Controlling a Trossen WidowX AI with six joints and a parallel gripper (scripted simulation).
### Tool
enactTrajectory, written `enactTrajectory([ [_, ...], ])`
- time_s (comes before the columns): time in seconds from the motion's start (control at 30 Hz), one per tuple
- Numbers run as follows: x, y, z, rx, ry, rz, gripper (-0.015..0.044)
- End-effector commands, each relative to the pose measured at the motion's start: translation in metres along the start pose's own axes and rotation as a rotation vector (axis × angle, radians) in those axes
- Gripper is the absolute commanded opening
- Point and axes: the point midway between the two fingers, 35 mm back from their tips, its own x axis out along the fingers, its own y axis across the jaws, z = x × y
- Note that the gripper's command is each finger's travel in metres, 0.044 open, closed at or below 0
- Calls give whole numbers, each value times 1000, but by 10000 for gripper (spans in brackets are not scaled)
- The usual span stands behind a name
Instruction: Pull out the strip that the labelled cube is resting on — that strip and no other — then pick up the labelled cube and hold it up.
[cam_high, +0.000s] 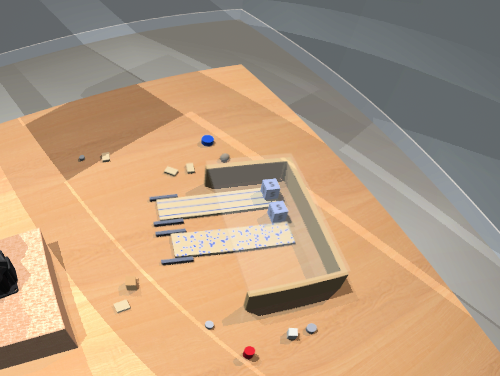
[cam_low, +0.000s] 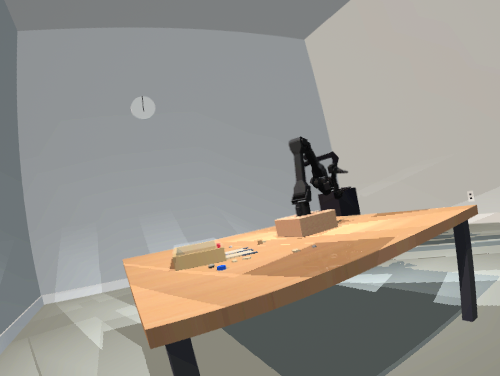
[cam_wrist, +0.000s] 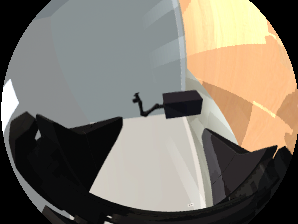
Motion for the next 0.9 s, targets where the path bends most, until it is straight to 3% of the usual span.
enactTrajectory([
  [0.0,-2,-1,0,10,4,-5,400],
  [0.2,-60,-21,-11,300,130,-200,400],
  [0.47,-155,-49,-6,652,222,-607,400],
  [0.87,-297,-66,61,903,75,-1327,400],
])
